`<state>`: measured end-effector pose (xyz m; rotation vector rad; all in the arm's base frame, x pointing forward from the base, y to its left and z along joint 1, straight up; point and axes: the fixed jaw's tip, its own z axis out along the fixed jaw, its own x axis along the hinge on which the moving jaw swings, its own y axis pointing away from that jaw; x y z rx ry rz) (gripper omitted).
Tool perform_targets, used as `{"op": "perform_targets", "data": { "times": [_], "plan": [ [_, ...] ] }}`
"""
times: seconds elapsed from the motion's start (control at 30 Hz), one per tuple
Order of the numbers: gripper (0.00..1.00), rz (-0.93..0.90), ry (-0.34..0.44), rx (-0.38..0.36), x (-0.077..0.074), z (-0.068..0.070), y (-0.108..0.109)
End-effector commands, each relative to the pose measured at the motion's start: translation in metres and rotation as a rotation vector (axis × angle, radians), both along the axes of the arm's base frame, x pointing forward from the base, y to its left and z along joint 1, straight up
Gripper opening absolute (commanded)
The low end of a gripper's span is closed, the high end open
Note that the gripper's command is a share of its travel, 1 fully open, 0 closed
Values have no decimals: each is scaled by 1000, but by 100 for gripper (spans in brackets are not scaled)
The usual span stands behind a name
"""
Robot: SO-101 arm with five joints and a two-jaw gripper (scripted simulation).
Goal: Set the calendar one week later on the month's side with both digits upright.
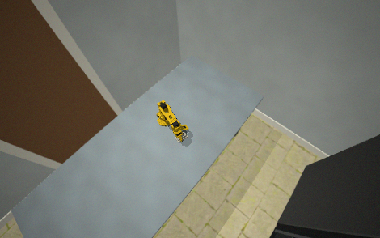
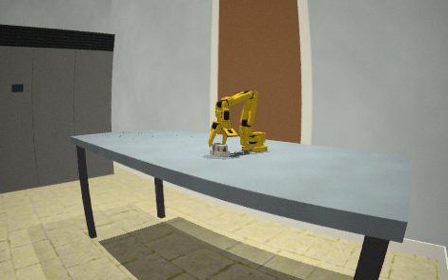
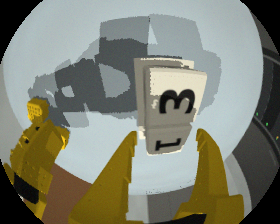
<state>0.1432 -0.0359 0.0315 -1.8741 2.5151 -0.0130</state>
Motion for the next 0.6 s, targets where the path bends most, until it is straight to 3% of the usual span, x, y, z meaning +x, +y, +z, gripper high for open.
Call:
{"op": "perform_targets", "data": {
  "times": [0.0, 0.57],
  "plan": [
    [34, -13, -17, -3, 2, 1, -1],
    [26, -13, -17, -3, 7, 1, -3]
  ]
}}
